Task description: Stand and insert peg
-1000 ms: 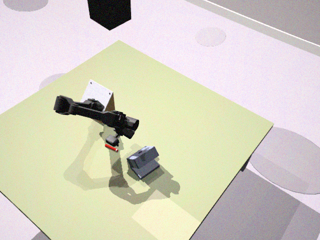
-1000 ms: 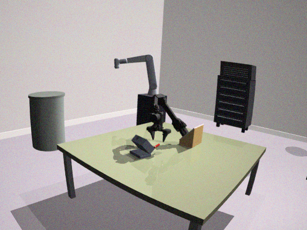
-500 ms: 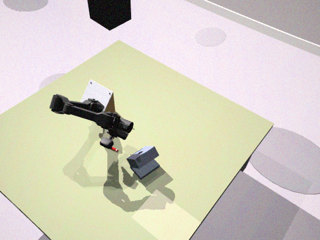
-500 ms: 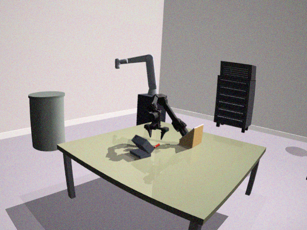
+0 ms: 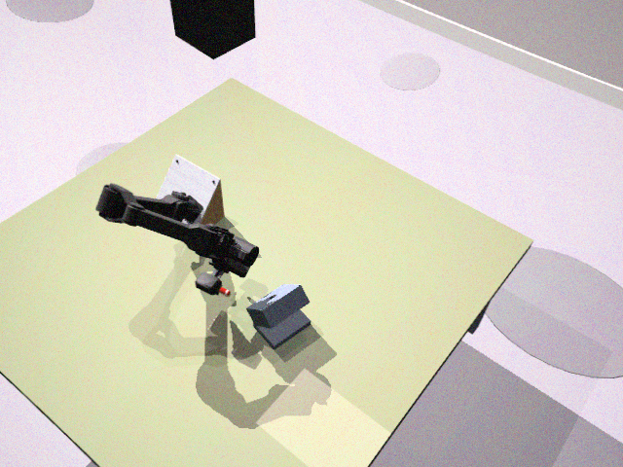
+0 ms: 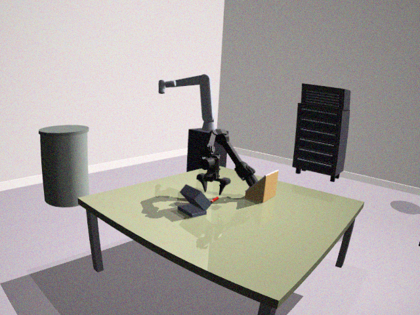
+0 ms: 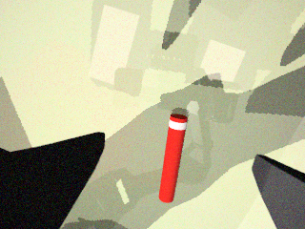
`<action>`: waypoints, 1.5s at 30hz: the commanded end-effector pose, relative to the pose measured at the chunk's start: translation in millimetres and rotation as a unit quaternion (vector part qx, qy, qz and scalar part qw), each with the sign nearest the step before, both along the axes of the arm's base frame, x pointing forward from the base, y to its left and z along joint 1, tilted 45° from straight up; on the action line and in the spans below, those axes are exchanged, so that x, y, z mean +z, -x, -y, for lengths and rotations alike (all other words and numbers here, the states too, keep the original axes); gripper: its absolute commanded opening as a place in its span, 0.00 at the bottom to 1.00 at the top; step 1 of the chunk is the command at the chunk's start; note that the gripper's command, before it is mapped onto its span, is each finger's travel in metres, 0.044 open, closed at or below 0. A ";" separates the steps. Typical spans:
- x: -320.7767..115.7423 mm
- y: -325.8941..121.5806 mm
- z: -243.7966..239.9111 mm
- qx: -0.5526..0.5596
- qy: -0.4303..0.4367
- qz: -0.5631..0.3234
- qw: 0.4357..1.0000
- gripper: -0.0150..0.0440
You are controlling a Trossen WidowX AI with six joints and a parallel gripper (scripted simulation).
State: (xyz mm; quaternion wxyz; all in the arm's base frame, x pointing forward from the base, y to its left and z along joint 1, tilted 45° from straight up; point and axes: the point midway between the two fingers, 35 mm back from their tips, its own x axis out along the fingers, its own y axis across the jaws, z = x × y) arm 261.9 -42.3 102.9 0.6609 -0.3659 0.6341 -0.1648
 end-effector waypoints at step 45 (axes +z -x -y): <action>-33.5 -2.4 35.7 0.001 0.007 -0.005 1.000 0.44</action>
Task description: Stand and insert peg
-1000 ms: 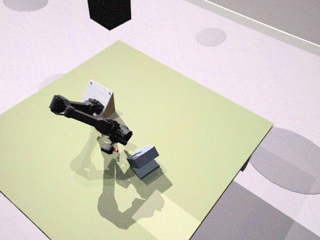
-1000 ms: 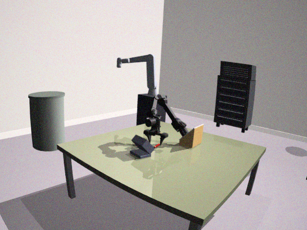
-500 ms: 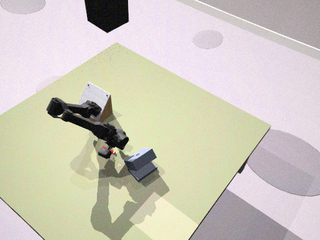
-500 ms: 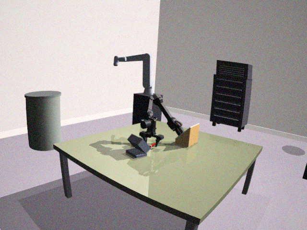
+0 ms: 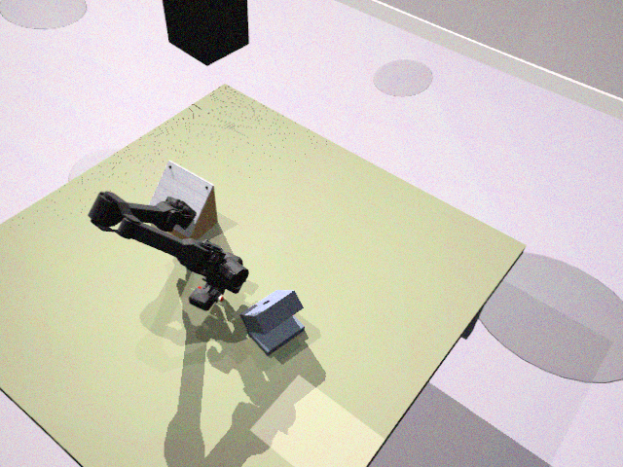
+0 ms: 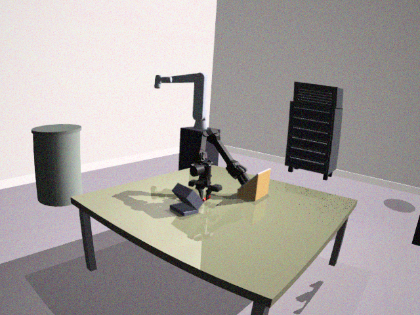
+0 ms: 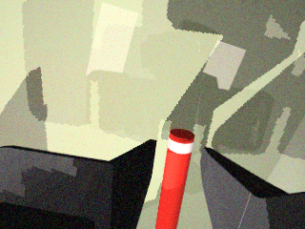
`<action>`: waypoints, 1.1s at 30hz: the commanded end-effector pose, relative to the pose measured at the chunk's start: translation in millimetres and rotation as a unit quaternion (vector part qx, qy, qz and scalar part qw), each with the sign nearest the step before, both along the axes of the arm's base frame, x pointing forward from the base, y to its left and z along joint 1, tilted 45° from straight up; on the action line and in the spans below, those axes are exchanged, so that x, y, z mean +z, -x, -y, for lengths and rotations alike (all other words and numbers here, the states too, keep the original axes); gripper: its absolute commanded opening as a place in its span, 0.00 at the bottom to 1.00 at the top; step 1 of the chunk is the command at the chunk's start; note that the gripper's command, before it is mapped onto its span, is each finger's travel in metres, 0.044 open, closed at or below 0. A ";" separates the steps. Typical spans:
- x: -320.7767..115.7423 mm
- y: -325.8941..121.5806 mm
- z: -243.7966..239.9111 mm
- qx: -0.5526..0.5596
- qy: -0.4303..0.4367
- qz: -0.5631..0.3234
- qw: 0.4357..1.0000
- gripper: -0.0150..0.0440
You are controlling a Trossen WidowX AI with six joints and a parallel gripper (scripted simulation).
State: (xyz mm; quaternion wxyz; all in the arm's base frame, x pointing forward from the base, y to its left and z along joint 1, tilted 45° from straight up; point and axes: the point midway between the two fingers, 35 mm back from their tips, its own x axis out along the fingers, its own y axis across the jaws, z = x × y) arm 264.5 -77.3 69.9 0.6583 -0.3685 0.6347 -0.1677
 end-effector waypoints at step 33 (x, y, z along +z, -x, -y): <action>5.5 5.2 -3.9 0.039 -0.014 0.037 0.998 0.34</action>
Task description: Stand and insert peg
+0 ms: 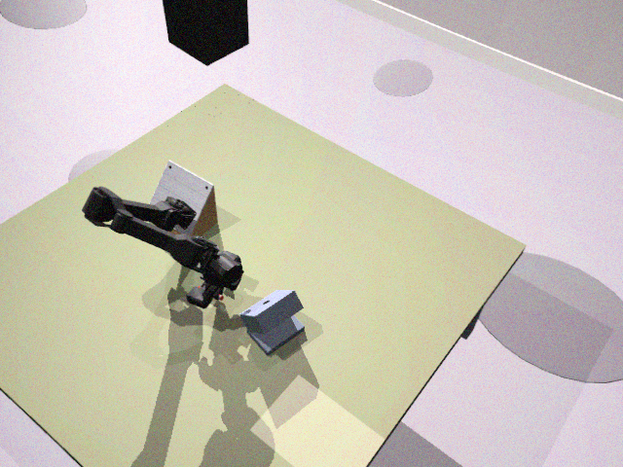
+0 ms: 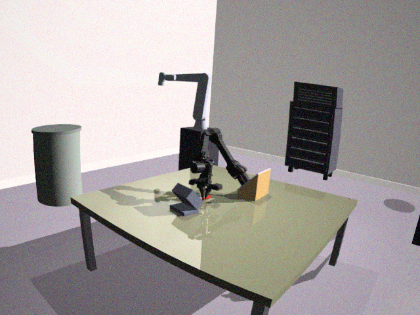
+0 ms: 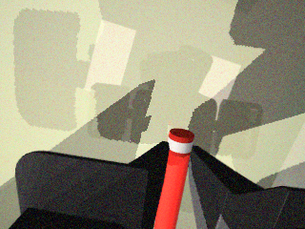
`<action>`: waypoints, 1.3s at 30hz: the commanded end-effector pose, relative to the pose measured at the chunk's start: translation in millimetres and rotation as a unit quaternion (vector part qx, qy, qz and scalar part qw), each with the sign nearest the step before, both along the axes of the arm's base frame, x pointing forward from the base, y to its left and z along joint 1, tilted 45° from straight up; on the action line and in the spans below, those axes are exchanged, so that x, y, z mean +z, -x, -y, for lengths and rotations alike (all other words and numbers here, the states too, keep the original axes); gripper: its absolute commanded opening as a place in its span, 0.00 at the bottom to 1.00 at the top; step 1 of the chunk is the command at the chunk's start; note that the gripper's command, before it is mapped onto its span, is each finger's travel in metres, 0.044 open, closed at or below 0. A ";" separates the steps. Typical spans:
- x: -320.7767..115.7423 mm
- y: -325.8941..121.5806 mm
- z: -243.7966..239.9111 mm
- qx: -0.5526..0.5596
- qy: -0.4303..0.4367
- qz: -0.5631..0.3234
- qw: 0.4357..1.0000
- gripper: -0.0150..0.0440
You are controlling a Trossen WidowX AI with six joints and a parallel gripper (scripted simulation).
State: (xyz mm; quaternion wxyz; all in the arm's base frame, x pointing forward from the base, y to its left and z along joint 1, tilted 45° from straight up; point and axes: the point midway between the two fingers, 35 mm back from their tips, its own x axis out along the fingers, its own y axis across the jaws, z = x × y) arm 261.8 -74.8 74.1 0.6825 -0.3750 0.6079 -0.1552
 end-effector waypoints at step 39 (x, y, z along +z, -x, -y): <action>16.4 22.3 -9.6 0.132 -0.047 0.121 0.983 0.34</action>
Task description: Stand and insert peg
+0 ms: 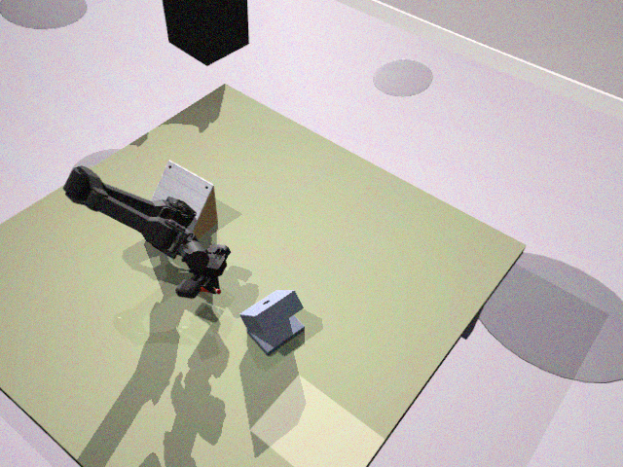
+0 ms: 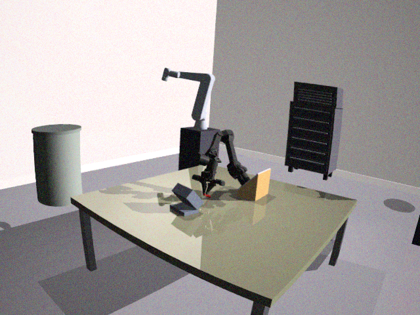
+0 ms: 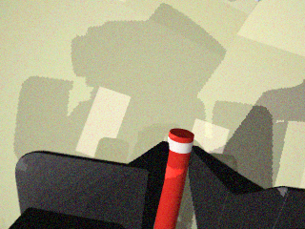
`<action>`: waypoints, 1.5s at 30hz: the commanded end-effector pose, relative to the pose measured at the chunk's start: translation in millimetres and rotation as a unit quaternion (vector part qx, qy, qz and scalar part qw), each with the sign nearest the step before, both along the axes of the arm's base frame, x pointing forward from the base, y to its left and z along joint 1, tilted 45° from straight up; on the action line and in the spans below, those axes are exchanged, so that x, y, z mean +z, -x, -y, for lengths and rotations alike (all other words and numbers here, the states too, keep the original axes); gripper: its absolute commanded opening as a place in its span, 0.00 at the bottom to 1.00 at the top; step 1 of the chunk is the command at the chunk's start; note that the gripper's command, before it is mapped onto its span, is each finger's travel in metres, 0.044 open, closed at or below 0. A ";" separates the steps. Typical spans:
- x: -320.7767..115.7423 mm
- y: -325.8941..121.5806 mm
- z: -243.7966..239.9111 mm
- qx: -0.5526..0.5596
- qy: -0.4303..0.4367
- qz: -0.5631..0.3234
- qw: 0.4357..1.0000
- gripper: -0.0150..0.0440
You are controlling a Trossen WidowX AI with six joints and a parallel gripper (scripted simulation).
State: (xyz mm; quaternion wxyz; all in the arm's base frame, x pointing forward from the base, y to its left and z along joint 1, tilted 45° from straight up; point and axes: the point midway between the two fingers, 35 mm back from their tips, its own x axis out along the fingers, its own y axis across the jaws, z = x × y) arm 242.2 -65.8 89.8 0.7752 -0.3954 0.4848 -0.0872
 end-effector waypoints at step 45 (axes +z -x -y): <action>12.8 31.1 -1.9 0.149 -0.050 0.139 0.978 0.34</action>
